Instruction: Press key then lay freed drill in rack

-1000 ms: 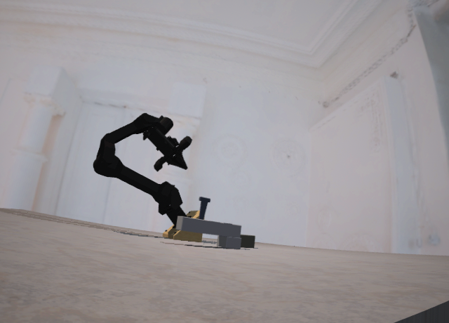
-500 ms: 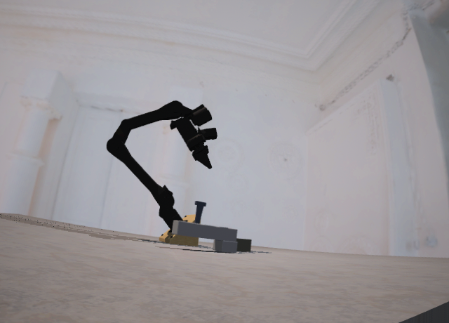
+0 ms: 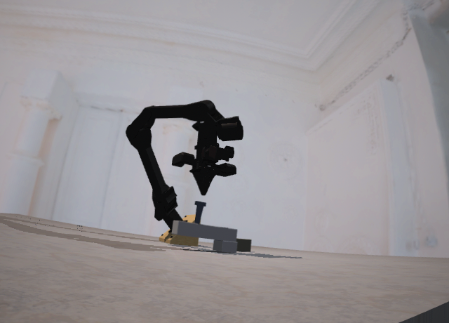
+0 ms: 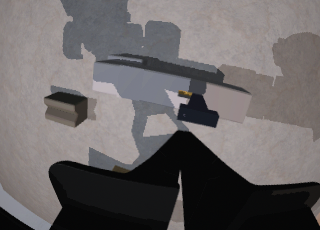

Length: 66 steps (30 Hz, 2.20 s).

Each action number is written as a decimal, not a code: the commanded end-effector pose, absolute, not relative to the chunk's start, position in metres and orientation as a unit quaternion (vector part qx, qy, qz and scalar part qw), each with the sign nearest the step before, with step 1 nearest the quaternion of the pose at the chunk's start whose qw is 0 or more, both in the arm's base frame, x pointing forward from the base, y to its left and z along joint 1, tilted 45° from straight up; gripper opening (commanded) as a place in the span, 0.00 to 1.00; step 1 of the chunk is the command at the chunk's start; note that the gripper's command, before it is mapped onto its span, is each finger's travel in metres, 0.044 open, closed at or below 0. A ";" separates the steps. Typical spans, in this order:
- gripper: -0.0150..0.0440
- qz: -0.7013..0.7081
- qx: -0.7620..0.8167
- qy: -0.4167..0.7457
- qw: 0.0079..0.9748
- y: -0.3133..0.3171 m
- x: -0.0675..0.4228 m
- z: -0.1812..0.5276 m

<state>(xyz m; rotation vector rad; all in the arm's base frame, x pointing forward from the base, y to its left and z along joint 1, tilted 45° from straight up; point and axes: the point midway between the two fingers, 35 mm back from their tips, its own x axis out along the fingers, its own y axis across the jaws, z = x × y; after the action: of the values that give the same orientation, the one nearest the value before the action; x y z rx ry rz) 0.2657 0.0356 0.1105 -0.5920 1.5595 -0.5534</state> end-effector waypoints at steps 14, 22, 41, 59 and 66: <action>0.25 -0.281 -0.249 0.680 0.630 0.012 0.273 0.100; 0.25 -0.281 -0.249 0.680 0.630 0.011 0.273 0.098; 0.25 -0.281 -0.249 0.680 0.630 0.006 0.271 0.094; 0.25 -0.281 -0.249 0.680 0.630 0.002 0.267 0.090; 0.25 -0.281 -0.249 0.680 0.630 0.000 0.266 0.089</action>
<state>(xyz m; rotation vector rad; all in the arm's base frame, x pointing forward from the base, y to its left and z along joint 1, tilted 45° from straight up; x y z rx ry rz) 0.2740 0.0115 0.0977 -0.5647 1.5122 -0.6247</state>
